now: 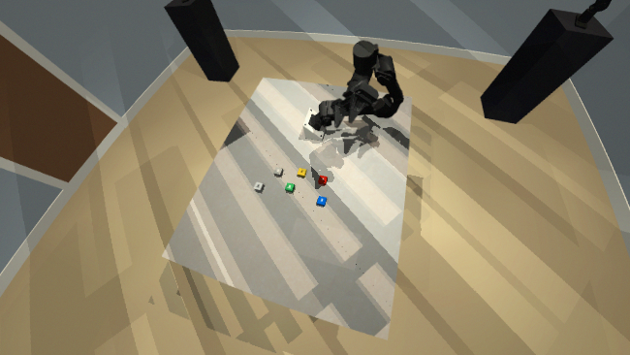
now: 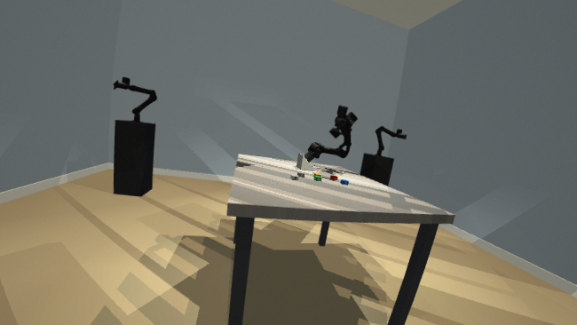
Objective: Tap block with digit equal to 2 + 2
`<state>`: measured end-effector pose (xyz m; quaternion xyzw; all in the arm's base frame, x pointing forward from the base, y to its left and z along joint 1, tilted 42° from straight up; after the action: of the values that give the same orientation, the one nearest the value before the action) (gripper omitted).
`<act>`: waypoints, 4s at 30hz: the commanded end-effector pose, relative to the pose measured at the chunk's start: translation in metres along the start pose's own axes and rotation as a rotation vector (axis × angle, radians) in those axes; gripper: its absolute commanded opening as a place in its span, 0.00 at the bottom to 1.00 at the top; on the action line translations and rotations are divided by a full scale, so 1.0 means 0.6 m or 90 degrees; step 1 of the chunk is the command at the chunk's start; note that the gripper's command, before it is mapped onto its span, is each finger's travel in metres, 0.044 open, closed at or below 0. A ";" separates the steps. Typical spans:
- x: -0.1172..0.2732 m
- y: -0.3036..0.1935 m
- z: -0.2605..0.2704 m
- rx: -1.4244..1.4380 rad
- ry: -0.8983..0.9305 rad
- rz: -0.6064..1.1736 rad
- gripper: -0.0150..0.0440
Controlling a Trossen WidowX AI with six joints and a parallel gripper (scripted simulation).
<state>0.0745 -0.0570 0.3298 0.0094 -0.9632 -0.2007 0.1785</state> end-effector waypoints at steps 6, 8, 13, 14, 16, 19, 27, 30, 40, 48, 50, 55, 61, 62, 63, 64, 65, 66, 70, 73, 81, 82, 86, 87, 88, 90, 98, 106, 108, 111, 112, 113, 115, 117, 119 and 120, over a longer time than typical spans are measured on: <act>-0.029 -0.057 -0.028 -0.197 0.082 0.015 0.93; -0.046 -0.084 -0.037 -0.282 0.121 0.027 0.93; -0.098 -0.151 -0.051 -0.479 0.224 0.067 0.93; -0.110 -0.164 -0.052 -0.515 0.246 0.076 0.93; -0.136 -0.191 -0.052 -0.587 0.289 0.098 0.93; -0.178 -0.229 -0.045 -0.688 0.356 0.140 0.93; -0.300 -0.320 0.012 -0.922 0.538 0.304 0.93; -0.347 -0.348 0.048 -0.993 0.605 0.387 0.93; -0.426 -0.388 0.134 -1.090 0.717 0.569 0.93; -0.426 -0.388 0.134 -1.090 0.717 0.569 0.93; -0.426 -0.388 0.134 -1.090 0.717 0.569 0.93; -0.426 -0.388 0.134 -1.090 0.717 0.569 0.93; -0.410 -0.338 0.118 -1.091 0.717 0.569 0.93; -0.402 -0.317 0.112 -1.091 0.717 0.570 0.93; -0.394 -0.296 0.108 -1.091 0.717 0.570 0.93; -0.386 -0.276 0.105 -1.091 0.718 0.570 0.93; -0.376 -0.257 0.103 -1.092 0.719 0.569 0.93; -0.367 -0.237 0.101 -1.092 0.719 0.569 0.93; -0.352 -0.211 0.101 -1.092 0.721 0.569 0.93; -0.352 -0.211 0.101 -1.092 0.721 0.569 0.93; -0.352 -0.211 0.101 -1.092 0.721 0.569 0.93; -0.352 -0.211 0.101 -1.092 0.721 0.569 0.93; -0.352 -0.211 0.101 -1.092 0.721 0.569 0.93; -0.352 -0.211 0.101 -1.092 0.721 0.569 0.93; -0.352 -0.211 0.101 -1.092 0.721 0.569 0.93; -0.354 -0.203 0.097 -1.091 0.720 0.568 0.93; -0.365 -0.066 0.044 -1.091 0.721 0.564 0.93; -0.364 -0.058 0.042 -1.094 0.723 0.566 0.93; -0.364 -0.058 0.042 -1.094 0.723 0.566 0.93; -0.364 -0.058 0.042 -1.094 0.723 0.566 0.93; -0.364 -0.058 0.042 -1.094 0.723 0.566 0.93; -0.364 -0.058 0.042 -1.094 0.723 0.566 0.93; -0.364 -0.058 0.042 -1.094 0.723 0.566 0.93; -0.364 -0.058 0.042 -1.094 0.723 0.566 0.93; -0.364 -0.058 0.042 -1.094 0.723 0.566 0.93; -0.366 -0.057 0.045 -1.094 0.723 0.567 0.89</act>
<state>0.2686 -0.0598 0.2198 -0.3728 -0.2045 -0.6816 0.5954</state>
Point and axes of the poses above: the point midway between the two fingers, 35 mm back from their tips, its own x axis back along the fingers, its own z axis across the jaws, y = z × x, the point moved 10 cm from there along x, back along the fingers, and after that the axes turned 15 degrees about -x, right-handed, at the moved point
